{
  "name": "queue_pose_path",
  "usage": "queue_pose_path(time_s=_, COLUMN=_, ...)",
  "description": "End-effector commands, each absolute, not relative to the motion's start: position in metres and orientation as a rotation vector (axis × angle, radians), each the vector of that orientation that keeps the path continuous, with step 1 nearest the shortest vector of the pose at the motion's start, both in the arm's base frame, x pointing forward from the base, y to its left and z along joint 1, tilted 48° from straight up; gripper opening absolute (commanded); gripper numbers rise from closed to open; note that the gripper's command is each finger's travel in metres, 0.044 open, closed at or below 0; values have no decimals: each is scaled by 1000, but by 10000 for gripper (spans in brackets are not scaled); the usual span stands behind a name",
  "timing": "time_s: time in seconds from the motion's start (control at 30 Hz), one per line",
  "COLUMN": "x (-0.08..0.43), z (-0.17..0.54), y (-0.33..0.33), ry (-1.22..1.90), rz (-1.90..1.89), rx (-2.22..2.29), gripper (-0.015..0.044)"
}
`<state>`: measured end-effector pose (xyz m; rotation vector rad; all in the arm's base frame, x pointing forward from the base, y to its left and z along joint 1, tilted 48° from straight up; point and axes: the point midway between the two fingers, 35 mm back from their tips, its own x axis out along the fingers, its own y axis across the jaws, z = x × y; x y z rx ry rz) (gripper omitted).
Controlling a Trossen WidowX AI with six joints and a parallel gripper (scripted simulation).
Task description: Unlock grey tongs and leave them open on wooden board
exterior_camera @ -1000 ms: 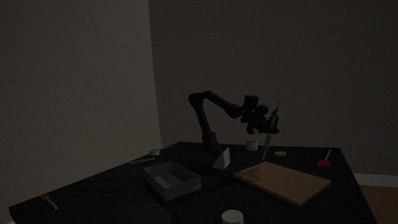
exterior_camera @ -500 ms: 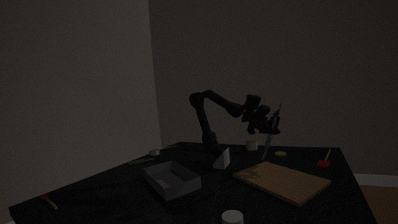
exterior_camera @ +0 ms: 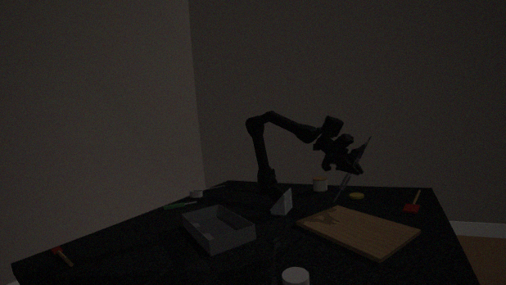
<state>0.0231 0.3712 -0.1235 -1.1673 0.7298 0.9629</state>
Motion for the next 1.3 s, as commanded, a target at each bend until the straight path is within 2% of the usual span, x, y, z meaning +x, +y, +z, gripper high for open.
queue_pose_path(time_s=0.0, x=23, z=-129, y=376, ry=774, rz=944, rx=-1190, gripper=-150)
queue_pose_path(time_s=1.27, x=33, z=-157, y=376, ry=1144, rz=689, rx=-1430, gripper=-150)
